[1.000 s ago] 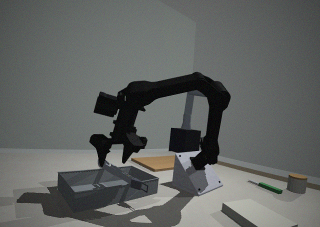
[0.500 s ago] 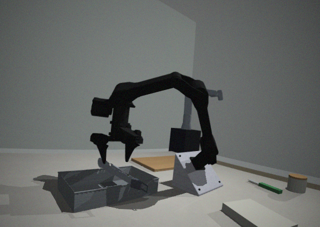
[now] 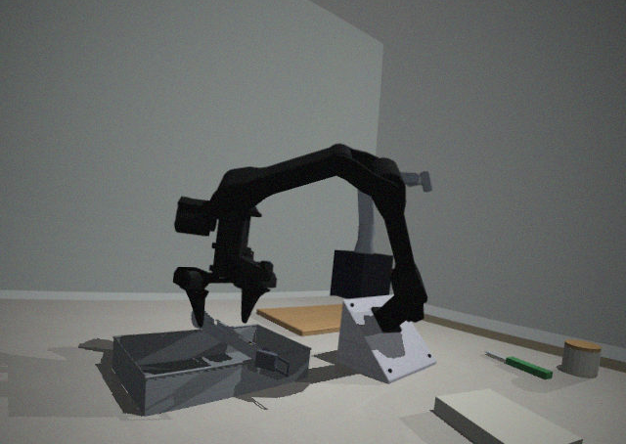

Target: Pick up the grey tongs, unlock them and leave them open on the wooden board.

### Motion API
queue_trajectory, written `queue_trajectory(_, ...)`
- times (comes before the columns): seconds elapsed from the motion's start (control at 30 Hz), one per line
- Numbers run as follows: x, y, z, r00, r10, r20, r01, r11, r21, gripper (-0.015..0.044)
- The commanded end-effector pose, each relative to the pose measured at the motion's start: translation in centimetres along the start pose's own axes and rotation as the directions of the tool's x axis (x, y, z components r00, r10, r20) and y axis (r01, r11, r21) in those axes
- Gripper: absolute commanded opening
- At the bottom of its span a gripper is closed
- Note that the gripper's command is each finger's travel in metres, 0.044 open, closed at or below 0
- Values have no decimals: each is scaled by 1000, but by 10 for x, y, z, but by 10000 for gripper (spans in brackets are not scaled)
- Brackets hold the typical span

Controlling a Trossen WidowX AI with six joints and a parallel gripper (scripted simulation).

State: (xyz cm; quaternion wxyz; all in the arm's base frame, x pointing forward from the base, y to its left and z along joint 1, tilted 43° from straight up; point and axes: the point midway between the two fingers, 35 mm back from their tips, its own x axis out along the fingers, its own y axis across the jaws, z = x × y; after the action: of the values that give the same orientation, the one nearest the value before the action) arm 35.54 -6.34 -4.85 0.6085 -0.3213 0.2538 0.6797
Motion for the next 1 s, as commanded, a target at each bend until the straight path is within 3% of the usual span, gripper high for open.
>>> queue_trajectory(0.0, 10, 3, -1, 1000, 7, 12, -8, 1000, 13, 440)
queue_trajectory(0.97, 58, 5, 1, 1000, 7, 15, -7, 1000, 13, 440)
